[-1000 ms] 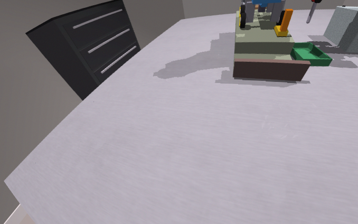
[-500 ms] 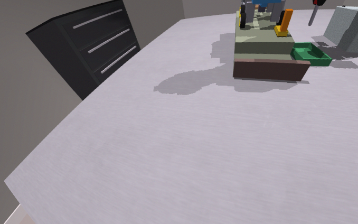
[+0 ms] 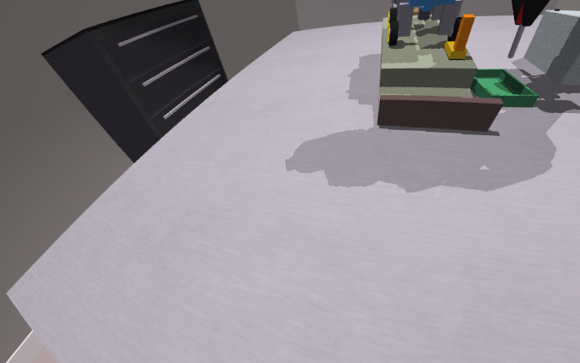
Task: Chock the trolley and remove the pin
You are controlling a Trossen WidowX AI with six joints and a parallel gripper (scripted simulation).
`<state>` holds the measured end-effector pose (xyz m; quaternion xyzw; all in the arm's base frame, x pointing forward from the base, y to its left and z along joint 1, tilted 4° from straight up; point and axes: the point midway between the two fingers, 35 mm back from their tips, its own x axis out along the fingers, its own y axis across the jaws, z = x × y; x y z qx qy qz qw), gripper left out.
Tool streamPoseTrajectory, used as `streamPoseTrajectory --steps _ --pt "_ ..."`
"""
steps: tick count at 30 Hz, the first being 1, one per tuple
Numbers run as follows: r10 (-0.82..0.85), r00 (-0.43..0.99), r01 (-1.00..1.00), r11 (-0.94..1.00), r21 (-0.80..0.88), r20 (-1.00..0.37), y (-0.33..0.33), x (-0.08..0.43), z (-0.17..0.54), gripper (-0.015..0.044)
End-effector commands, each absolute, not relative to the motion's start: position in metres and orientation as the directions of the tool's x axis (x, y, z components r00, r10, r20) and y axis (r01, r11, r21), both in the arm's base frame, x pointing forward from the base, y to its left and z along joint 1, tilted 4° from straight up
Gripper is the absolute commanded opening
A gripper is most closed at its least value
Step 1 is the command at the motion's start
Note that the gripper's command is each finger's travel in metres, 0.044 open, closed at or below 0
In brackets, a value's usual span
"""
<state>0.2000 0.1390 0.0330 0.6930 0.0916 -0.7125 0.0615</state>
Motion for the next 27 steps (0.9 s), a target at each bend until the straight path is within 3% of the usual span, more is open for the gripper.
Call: streamPoseTrajectory --steps 1,21,27 --pt "0.115 -0.055 0.212 -0.969 -0.124 -0.992 0.142 0.198 0.018 0.0000" --pt "0.124 -0.057 0.212 -0.968 -0.134 -0.991 0.160 0.190 -0.024 0.0000" --pt "0.124 -0.057 0.212 -0.968 -0.133 -0.991 0.157 0.191 -0.024 0.0157"
